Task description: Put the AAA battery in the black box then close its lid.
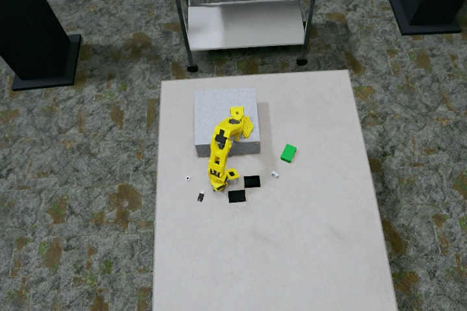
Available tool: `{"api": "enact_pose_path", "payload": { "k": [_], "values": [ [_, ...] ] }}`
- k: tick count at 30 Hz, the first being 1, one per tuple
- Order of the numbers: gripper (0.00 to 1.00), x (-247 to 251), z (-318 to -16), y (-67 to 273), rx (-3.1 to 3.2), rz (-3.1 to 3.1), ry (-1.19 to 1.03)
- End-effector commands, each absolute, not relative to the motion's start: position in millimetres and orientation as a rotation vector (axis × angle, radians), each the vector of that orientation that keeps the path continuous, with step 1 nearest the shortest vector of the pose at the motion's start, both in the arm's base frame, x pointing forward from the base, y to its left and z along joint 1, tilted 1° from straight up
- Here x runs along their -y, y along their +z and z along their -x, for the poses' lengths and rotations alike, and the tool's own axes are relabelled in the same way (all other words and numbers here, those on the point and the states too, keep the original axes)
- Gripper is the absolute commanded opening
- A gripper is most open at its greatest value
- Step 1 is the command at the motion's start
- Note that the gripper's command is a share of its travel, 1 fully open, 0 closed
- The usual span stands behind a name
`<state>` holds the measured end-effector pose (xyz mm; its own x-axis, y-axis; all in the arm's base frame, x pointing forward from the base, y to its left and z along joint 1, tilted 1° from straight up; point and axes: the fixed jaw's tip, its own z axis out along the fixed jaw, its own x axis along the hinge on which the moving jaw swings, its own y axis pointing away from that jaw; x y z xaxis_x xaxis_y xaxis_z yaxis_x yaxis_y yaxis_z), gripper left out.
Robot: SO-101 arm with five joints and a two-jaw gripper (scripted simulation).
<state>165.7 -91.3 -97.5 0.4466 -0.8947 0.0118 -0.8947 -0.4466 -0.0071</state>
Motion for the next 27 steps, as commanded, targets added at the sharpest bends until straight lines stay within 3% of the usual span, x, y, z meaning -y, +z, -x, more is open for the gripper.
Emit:
{"api": "enact_pose_path", "payload": {
  "k": [1,27],
  "values": [
    [0.03,88.9,-165.7,-99.6,1.652,-2.673,0.012],
    [0.03,90.1,-166.8,-54.2,1.653,-2.672,0.012]
  ]
}}
